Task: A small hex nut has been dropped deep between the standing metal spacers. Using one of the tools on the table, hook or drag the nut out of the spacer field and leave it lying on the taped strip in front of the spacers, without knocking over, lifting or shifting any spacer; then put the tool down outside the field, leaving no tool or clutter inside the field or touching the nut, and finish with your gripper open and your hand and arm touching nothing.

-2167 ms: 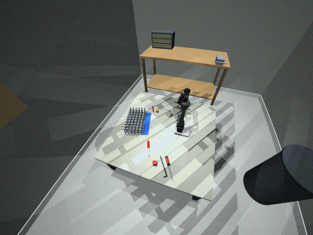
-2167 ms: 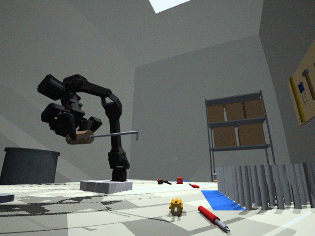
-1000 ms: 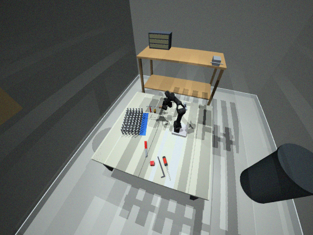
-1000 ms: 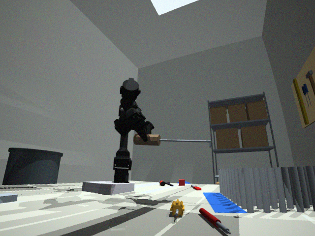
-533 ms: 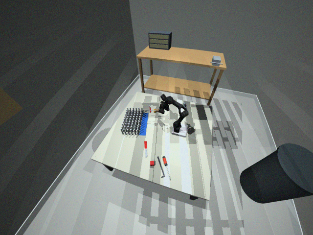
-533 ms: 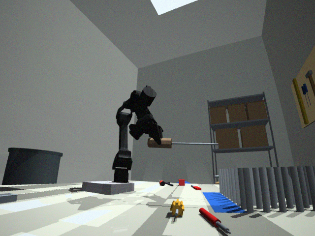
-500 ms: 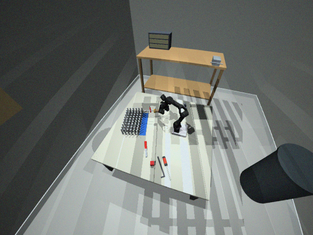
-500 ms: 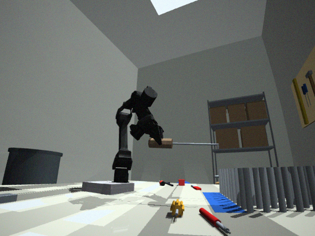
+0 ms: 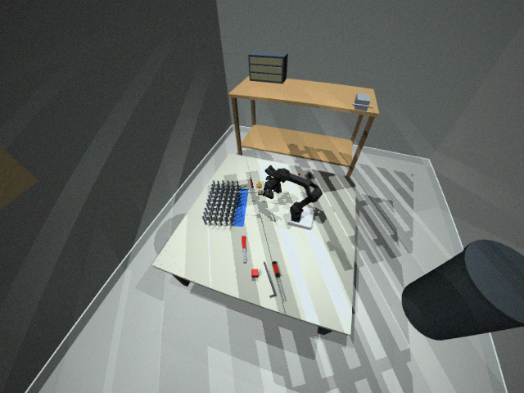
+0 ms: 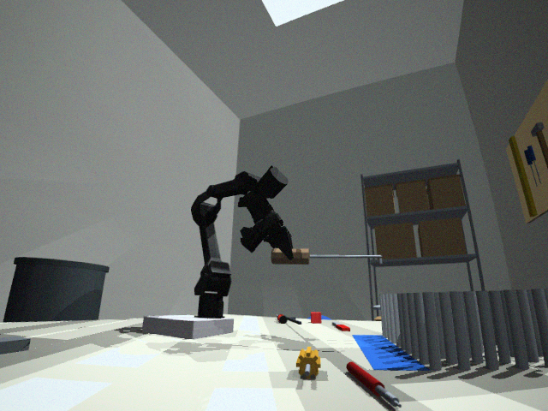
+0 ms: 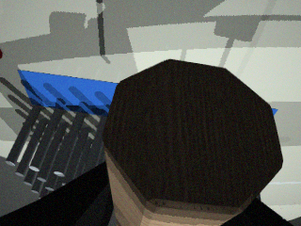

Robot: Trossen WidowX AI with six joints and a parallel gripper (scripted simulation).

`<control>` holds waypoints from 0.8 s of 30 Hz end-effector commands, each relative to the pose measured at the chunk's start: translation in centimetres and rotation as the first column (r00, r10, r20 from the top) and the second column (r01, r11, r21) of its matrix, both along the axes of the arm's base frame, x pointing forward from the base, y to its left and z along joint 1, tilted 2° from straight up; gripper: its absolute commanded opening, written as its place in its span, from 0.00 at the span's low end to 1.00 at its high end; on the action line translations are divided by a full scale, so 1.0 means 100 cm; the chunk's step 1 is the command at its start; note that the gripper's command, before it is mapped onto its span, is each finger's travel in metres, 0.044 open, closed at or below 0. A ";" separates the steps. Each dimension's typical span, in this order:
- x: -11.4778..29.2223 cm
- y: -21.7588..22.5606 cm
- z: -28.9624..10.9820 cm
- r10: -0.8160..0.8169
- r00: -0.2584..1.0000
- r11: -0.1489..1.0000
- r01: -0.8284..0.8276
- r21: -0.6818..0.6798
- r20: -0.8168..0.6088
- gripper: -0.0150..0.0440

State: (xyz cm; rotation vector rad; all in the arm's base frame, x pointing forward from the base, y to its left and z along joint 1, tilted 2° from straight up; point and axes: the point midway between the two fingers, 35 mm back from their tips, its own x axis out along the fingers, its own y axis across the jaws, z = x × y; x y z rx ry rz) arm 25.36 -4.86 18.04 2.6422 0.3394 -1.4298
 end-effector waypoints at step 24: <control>0.014 0.013 -0.094 0.001 1.000 1.000 -0.001 0.016 0.016 0.25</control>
